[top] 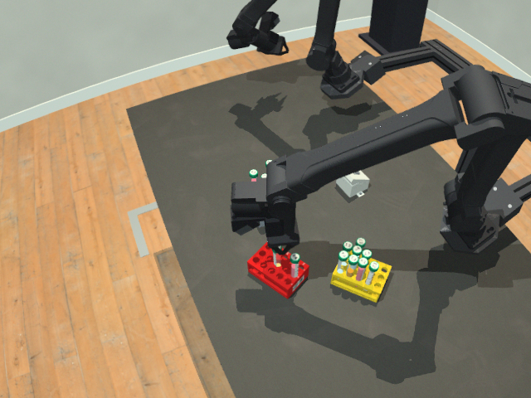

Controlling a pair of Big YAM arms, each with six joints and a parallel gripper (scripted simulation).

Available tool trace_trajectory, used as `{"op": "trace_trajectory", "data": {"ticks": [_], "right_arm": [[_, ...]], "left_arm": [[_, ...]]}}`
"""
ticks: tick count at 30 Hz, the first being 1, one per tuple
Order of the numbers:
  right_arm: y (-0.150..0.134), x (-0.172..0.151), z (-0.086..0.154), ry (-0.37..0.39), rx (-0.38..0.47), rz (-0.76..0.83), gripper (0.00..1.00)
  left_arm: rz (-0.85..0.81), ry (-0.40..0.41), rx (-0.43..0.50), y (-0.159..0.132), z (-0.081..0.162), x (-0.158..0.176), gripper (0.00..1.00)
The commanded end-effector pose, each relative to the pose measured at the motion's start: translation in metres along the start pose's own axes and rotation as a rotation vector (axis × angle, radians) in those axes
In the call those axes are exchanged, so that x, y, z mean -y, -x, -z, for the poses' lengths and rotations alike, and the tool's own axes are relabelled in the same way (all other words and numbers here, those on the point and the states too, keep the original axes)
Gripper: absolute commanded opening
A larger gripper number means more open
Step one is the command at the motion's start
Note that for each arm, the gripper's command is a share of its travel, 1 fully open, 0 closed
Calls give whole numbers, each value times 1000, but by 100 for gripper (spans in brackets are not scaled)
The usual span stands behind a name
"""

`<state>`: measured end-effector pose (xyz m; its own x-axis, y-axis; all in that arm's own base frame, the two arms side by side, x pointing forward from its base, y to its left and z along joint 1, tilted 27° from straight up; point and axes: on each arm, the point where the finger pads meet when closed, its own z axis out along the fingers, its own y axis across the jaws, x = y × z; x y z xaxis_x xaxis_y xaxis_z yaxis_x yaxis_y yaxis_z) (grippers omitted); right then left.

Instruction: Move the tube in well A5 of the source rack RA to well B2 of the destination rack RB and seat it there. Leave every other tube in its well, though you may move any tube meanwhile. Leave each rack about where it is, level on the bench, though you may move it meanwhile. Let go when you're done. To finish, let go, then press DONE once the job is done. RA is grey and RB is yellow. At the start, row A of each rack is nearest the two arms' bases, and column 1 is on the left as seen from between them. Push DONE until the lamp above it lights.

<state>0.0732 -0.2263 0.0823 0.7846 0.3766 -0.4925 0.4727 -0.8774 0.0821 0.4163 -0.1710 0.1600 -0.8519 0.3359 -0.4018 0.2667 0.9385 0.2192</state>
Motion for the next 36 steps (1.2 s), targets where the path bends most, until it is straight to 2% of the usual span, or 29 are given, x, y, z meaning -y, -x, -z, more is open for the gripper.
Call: {"op": "trace_trajectory", "data": {"ticks": [1,4,6,10,12,15,19,21,22,24,31,34,36], "right_arm": [[2,-7,5,15,-3,-10,30],[2,-7,5,15,-3,-10,30],[2,-7,5,15,-3,-10,30],[2,-7,5,15,-3,-10,30],[2,-7,5,15,-3,-10,30],[2,-7,5,15,-3,-10,30],[2,-7,5,15,-3,-10,30],[2,-7,5,15,-3,-10,30],[2,-7,5,15,-3,-10,30],[2,-7,5,15,-3,-10,30],[2,-7,5,15,-3,-10,30],[2,-7,5,15,-3,-10,30],[2,-7,5,15,-3,-10,30]], "left_arm": [[3,-3,7,-3,10,-1,30],[4,-8,18,2,16,3,30],[14,-11,55,21,33,2,30],[15,-11,55,24,44,3,30],[8,-8,33,23,40,7,30],[15,-12,57,29,59,3,30],[16,-12,58,29,70,1,30],[16,-12,58,29,70,1,30],[5,-7,25,26,59,6,30],[16,-13,58,27,78,2,30],[17,-14,59,25,98,3,30],[6,-8,25,24,88,7,30],[15,-1,20,25,86,-2,30]]}}
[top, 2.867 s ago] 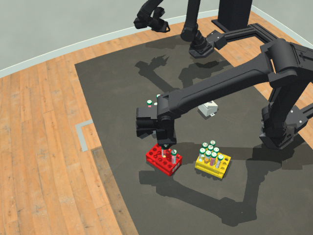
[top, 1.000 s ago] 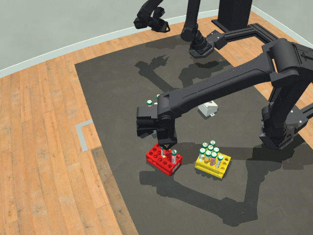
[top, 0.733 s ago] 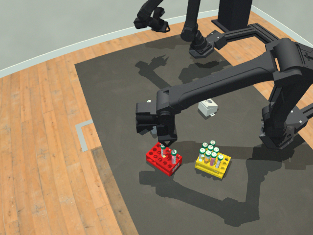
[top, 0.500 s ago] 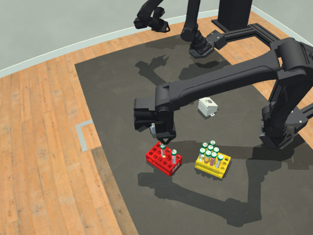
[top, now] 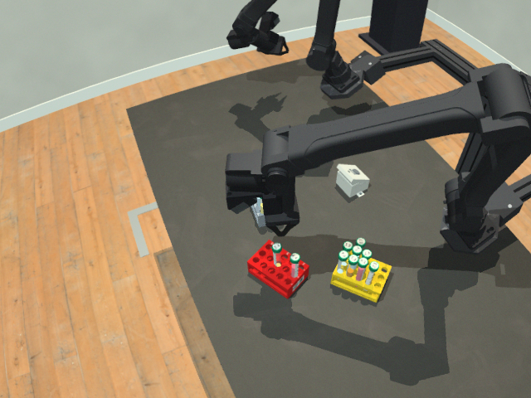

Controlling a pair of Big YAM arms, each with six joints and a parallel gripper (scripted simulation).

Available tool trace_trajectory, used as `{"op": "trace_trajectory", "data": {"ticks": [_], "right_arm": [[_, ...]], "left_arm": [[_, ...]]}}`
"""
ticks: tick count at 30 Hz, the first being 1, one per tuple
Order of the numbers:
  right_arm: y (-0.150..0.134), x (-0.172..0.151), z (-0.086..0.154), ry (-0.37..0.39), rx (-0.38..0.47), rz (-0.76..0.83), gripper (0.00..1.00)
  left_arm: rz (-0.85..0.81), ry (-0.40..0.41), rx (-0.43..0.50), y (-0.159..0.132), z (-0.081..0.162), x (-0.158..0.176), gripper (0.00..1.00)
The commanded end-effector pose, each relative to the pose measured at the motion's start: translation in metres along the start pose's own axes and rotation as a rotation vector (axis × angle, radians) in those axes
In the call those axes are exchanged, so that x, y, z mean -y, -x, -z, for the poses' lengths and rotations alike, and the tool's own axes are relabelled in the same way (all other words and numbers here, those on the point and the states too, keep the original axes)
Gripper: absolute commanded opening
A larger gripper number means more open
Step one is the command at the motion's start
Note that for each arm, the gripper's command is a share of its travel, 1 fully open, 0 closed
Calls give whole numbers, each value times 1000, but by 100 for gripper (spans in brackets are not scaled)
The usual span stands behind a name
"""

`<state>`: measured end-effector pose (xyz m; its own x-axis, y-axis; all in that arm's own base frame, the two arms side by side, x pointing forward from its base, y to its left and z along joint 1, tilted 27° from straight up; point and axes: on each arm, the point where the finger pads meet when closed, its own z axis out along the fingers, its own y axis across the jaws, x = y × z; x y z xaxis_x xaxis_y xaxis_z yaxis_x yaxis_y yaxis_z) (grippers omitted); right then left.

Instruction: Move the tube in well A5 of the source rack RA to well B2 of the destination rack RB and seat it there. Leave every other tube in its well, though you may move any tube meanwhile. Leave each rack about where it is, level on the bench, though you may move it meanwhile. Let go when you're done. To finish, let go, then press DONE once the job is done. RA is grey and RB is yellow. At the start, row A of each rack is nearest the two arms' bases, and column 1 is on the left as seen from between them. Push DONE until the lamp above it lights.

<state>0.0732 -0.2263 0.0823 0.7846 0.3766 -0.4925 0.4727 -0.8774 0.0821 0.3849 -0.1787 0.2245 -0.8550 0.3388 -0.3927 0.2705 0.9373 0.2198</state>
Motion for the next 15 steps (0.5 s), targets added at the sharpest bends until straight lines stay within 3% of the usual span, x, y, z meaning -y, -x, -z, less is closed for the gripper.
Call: {"op": "trace_trajectory", "data": {"ticks": [1,3,4,15], "right_arm": [[2,-7,5,15,-3,-10,30],[2,-7,5,15,-3,-10,30],[2,-7,5,15,-3,-10,30],[2,-7,5,15,-3,-10,30]], "left_arm": [[19,0,30,23,14,-4,30],[12,-5,35,16,13,-2,30],[41,-6,28,0,13,6,30],[409,-15,26,-51,4,55,30]]}}
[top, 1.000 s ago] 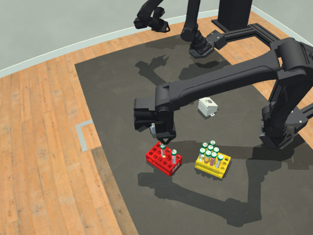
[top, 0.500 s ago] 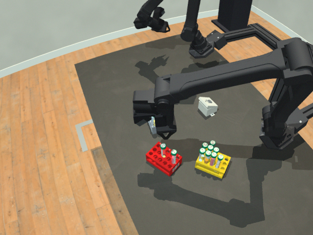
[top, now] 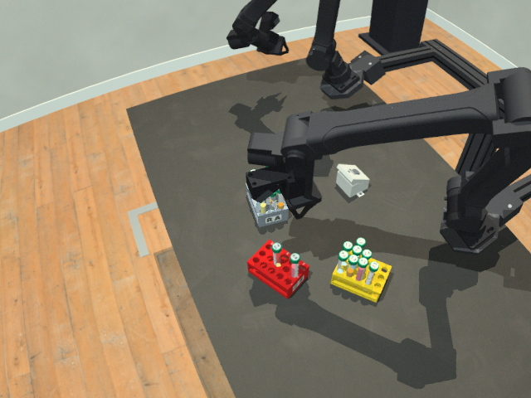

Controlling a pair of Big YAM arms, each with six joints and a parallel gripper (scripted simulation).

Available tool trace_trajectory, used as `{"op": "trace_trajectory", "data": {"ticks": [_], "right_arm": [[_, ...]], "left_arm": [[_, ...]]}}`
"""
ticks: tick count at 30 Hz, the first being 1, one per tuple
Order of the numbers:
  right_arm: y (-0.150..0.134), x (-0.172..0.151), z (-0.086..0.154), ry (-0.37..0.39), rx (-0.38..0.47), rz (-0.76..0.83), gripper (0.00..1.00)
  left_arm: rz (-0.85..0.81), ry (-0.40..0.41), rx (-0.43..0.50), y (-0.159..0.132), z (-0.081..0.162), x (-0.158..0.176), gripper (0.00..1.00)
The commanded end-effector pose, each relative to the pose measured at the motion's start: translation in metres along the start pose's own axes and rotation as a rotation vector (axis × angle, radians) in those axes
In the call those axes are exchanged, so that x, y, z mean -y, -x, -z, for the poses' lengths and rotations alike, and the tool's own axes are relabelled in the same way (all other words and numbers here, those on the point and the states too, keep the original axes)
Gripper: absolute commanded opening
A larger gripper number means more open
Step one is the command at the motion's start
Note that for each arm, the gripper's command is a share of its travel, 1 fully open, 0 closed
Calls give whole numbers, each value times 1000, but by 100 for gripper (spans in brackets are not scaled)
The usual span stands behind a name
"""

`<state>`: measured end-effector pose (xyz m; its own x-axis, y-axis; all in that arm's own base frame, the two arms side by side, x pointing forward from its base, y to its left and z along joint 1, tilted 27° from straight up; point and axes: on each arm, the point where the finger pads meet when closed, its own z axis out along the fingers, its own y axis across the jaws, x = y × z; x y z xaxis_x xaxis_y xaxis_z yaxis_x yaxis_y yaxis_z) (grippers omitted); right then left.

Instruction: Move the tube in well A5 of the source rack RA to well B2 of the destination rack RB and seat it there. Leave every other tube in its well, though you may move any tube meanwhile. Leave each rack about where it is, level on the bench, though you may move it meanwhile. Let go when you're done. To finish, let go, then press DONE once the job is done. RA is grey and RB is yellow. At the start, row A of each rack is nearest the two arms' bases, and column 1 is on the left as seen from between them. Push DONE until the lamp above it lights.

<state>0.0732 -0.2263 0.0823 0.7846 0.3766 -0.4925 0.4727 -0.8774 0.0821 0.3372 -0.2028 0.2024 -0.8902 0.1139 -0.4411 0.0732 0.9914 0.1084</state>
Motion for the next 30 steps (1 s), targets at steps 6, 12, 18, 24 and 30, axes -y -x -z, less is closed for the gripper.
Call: {"op": "trace_trajectory", "data": {"ticks": [6,12,18,24,30], "right_arm": [[2,-7,5,15,-3,-10,30],[2,-7,5,15,-3,-10,30],[2,-7,5,15,-3,-10,30],[2,-7,5,15,-3,-10,30],[2,-7,5,15,-3,-10,30]], "left_arm": [[307,3,11,-32,0,20,30],[527,1,19,-20,3,18,30],[729,-2,20,-18,3,19,30],[767,-17,22,-14,8,34,30],[763,-10,15,-15,7,72,30]]}}
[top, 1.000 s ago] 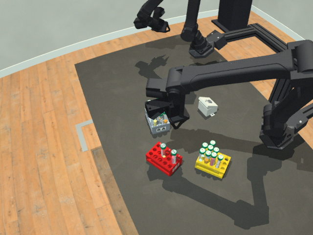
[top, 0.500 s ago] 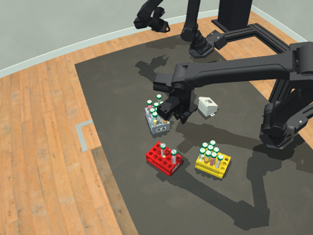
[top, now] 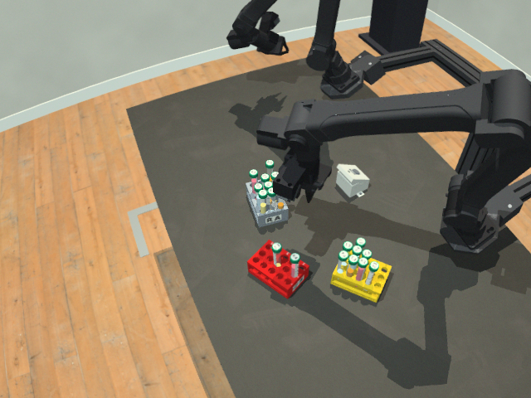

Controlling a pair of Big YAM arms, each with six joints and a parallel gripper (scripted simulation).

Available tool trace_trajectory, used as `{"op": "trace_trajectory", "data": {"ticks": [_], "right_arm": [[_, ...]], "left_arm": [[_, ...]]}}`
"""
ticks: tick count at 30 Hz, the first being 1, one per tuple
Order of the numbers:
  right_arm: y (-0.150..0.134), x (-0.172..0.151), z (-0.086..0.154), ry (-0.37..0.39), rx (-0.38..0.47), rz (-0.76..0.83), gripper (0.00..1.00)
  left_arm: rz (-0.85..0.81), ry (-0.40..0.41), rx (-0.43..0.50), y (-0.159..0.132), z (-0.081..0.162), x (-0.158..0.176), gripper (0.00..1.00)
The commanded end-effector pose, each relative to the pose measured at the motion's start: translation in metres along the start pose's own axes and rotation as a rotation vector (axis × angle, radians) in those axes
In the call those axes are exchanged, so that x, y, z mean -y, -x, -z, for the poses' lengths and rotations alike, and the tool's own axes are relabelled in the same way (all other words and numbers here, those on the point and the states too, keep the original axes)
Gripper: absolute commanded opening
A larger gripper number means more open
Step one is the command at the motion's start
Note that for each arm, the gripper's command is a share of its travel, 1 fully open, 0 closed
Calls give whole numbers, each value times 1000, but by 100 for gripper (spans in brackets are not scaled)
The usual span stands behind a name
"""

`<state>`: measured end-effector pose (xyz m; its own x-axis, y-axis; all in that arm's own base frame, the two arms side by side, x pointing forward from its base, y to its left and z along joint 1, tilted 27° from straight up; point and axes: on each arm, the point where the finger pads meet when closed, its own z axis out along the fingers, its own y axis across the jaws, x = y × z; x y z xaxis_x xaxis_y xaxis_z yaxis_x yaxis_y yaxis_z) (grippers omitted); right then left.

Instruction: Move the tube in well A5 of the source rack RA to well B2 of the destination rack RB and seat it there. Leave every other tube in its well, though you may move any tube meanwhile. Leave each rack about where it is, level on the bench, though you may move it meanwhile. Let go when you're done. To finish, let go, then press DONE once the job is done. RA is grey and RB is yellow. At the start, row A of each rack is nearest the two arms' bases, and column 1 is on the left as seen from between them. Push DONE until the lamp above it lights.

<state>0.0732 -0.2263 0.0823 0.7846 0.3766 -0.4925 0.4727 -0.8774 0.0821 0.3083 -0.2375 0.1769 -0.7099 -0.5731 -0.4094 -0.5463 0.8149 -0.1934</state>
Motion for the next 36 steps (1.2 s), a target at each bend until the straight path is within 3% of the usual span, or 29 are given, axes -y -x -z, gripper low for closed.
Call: {"op": "trace_trajectory", "data": {"ticks": [1,36], "right_arm": [[2,-7,5,15,-3,-10,30],[2,-7,5,15,-3,-10,30]], "left_arm": [[36,-35,1,-12,16,42,30],[35,-37,-5,-116,22,164,30]]}}
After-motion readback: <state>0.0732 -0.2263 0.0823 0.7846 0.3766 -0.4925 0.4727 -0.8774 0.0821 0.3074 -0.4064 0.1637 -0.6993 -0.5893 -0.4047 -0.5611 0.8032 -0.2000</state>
